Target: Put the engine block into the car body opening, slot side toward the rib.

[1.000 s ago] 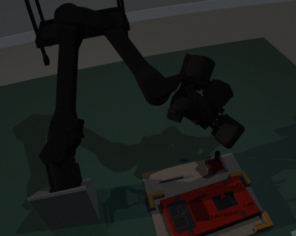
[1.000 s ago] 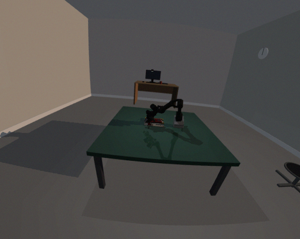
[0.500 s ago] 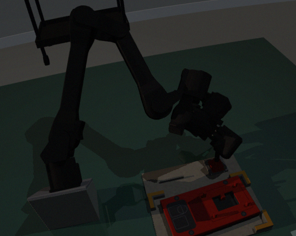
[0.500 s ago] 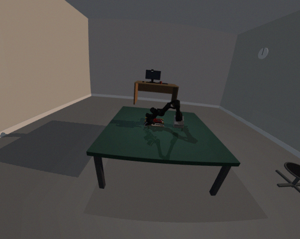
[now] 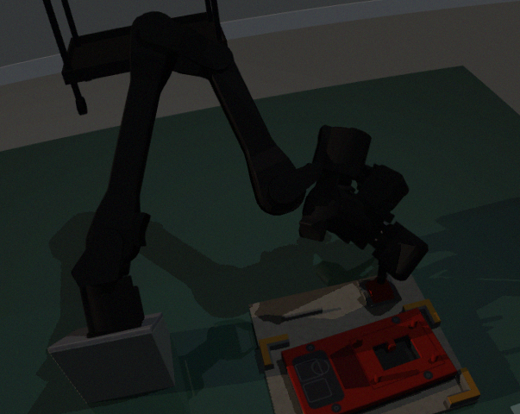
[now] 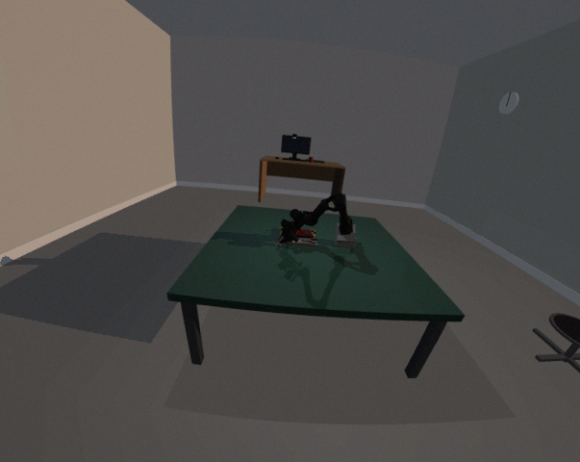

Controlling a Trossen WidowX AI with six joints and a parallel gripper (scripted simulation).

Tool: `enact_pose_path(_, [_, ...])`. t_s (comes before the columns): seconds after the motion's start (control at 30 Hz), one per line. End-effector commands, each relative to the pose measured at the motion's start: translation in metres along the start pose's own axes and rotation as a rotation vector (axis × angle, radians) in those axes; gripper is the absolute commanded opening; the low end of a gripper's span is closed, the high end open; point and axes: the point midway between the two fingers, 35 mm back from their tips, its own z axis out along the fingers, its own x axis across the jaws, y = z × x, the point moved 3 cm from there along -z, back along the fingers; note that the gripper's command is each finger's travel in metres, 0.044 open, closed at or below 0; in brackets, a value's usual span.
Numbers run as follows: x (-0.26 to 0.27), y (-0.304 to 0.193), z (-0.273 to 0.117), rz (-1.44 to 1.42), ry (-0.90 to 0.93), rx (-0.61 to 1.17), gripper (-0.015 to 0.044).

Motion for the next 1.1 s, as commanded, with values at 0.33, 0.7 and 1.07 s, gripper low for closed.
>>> enact_pose_path(0.33, [-0.001,0.001,0.002,-0.005,-0.004,-0.011,0.0105])
enact_pose_path(0.7, [-0.001,0.001,0.002,-0.005,-0.004,-0.011,0.0394])
enact_pose_path(1.07, [-0.001,0.003,-0.008,0.008,0.005,0.008,0.044])
